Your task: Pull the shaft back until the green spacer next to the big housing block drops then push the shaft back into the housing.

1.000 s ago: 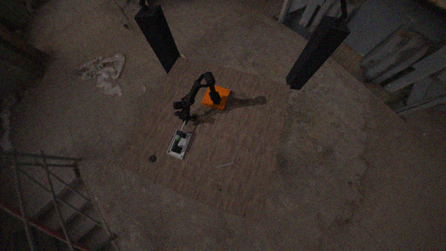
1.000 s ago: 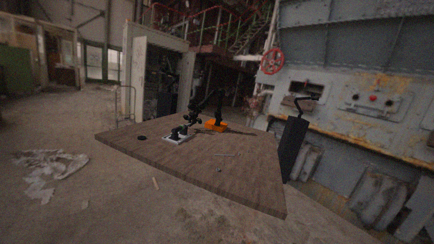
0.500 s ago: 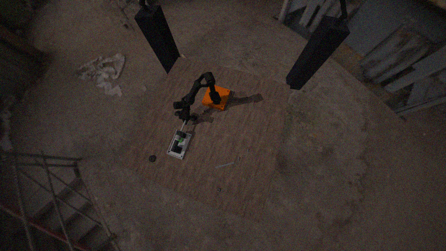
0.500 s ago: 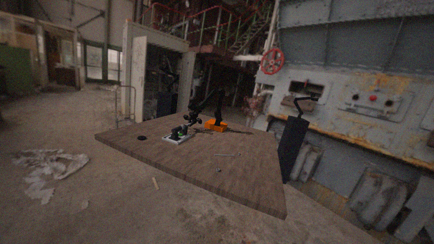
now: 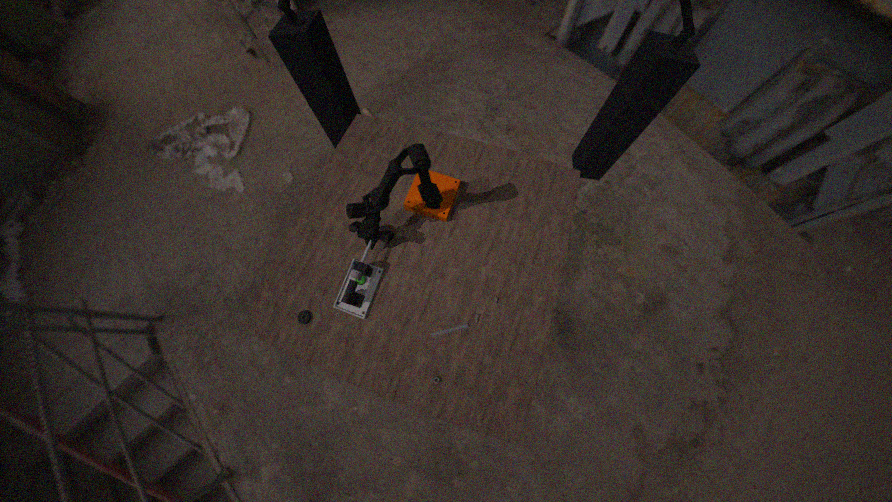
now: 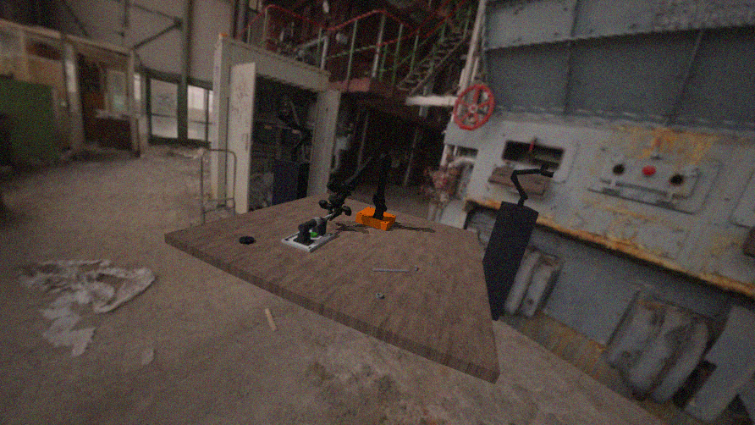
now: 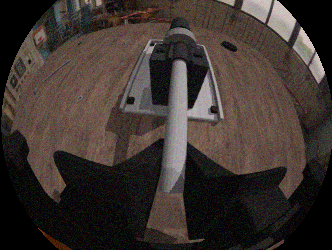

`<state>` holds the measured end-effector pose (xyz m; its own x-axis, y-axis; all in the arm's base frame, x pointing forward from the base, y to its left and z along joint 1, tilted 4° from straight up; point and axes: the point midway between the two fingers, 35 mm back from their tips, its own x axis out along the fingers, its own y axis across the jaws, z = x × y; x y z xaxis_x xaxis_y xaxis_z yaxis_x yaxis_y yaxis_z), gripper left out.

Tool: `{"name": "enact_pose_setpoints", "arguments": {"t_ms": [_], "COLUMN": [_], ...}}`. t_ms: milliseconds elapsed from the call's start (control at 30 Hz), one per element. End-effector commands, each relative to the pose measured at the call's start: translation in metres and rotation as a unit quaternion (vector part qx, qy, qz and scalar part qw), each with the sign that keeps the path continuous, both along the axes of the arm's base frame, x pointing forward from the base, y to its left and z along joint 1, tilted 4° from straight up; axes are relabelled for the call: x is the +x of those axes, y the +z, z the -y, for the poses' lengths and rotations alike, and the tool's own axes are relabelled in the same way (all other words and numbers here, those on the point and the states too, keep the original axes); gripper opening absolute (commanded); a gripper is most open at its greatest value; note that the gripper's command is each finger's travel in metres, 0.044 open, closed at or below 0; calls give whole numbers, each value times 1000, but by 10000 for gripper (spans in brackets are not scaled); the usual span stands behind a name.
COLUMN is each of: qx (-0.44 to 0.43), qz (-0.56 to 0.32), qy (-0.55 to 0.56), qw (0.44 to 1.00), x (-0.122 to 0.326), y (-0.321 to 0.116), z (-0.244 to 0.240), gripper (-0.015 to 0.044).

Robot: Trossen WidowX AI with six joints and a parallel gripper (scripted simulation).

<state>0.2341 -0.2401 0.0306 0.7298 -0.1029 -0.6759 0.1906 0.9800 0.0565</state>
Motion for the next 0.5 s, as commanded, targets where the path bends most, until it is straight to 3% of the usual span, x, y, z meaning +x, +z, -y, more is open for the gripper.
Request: {"name": "enact_pose_setpoints", "arguments": {"t_ms": [0, 467], "qx": [0, -2], "qz": [0, 0], "qy": [0, 1], "qw": [1000, 1000], "x": [0, 4], "y": [0, 1], "z": [0, 1], "gripper": [0, 0]}}
